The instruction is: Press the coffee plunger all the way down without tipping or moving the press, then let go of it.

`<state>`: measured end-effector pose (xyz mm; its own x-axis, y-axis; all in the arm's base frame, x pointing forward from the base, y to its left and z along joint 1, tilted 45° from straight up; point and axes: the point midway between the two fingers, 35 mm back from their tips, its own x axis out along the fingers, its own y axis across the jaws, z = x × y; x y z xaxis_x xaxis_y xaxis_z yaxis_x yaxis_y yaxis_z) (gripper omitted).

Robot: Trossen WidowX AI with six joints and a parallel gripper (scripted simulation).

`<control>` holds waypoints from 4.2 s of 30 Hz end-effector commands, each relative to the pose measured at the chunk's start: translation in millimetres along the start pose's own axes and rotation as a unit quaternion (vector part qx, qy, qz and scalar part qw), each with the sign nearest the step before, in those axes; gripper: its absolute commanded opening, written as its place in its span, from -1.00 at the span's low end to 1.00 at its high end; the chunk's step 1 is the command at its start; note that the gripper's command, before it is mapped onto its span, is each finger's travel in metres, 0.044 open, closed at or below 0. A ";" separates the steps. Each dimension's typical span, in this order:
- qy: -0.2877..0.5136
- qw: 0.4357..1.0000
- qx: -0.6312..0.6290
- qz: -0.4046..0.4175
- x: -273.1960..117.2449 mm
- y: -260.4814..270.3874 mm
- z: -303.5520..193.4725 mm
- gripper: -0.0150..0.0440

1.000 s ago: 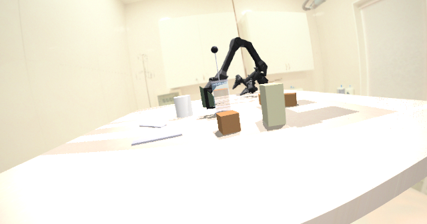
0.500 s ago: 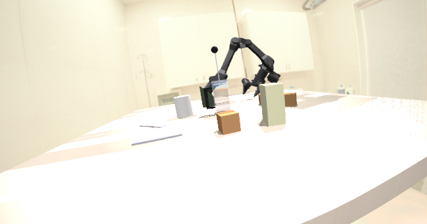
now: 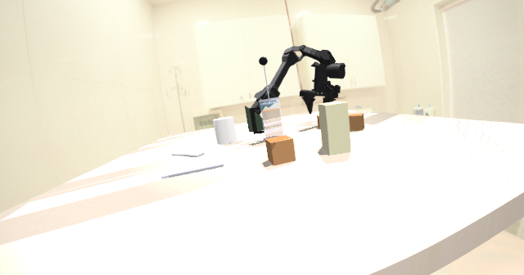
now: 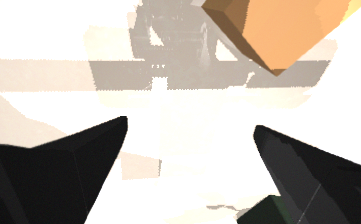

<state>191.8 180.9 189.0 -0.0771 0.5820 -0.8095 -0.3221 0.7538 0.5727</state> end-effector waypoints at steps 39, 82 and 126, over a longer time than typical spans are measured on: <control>-0.379 0.919 0.008 -0.109 -196.2 -217.5 39.0 1.00; -0.559 0.817 0.141 -0.012 -189.1 -273.9 -55.8 1.00; -0.561 0.816 0.140 -0.011 -176.4 -278.8 -22.5 -0.08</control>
<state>273.9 -138.7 169.4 0.8884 0.3629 -0.2810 -0.0745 0.7180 0.6920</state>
